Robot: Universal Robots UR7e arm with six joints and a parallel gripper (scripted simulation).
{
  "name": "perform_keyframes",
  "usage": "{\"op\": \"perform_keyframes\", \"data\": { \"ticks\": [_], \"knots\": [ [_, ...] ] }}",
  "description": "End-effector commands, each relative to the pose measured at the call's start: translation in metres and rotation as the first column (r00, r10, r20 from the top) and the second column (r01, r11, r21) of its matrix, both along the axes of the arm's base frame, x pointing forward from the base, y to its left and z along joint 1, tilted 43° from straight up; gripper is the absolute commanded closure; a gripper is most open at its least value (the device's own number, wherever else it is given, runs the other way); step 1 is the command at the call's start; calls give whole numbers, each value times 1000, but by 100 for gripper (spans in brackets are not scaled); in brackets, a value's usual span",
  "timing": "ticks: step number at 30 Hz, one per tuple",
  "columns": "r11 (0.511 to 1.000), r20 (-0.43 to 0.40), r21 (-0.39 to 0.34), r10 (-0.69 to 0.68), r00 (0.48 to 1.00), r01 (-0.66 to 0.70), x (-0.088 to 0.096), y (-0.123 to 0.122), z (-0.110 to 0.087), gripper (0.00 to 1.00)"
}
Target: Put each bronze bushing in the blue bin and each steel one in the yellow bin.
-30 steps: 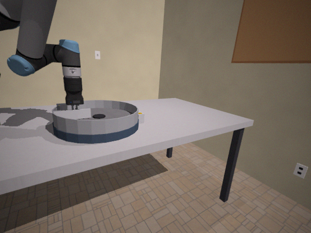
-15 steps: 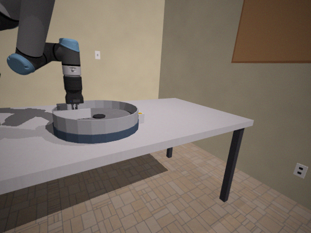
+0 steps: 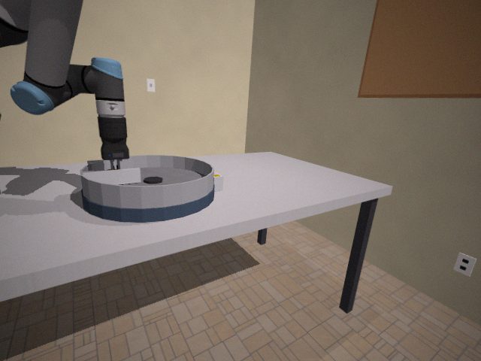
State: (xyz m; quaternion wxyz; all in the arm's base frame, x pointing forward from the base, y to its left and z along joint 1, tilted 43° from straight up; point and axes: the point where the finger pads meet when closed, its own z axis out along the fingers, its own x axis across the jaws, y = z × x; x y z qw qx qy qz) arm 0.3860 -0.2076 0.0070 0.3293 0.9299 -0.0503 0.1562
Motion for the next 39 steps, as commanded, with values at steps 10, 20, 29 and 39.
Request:
{"op": "perform_keyframes", "data": {
  "ticks": [10,20,29,39],
  "knots": [
    [1000,1,0,0,1000,0,-1,2,3,100],
    [1000,1,0,0,1000,0,-1,4,5,100],
    [1000,1,0,0,1000,0,-2,6,7,100],
    [1000,1,0,0,1000,0,-5,12,14,100]
  ]
}}
